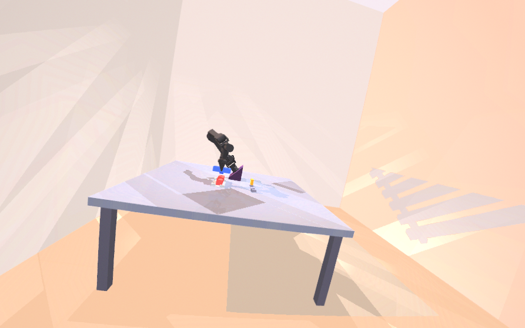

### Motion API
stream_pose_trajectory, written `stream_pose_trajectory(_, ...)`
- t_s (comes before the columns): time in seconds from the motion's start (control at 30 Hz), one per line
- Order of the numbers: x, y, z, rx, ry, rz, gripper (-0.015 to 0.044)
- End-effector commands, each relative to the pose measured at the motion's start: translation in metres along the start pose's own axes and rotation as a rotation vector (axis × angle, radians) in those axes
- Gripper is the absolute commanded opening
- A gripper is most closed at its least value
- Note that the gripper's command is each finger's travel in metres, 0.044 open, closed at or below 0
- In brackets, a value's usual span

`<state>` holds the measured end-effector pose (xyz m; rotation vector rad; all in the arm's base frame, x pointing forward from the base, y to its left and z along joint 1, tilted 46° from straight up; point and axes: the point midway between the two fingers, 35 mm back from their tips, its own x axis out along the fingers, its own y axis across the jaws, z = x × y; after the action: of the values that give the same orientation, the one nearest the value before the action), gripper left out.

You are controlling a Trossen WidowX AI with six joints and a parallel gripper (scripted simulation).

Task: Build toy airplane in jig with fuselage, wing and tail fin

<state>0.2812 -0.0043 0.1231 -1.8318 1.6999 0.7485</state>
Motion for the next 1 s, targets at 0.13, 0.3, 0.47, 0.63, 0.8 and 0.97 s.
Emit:
stream_pose_trajectory(0.13, 0.0, 0.0, -0.001, -0.004, 0.005, -0.003, 0.0197)
stream_pose_trajectory(0.3, 0.0, 0.0, -0.001, -0.004, 0.005, -0.003, 0.0197)
stream_pose_trajectory(0.47, 0.0, 0.0, -0.001, -0.004, 0.005, -0.003, 0.0197)
stream_pose_trajectory(0.63, 0.006, -0.001, -0.001, -0.004, 0.005, -0.003, 0.0197)
stream_pose_trajectory(0.8, 0.014, -0.001, -0.001, -0.003, 0.005, -0.003, 0.0197)
stream_pose_trajectory(0.97, 0.022, -0.001, -0.001, -0.003, 0.005, -0.003, 0.0197)
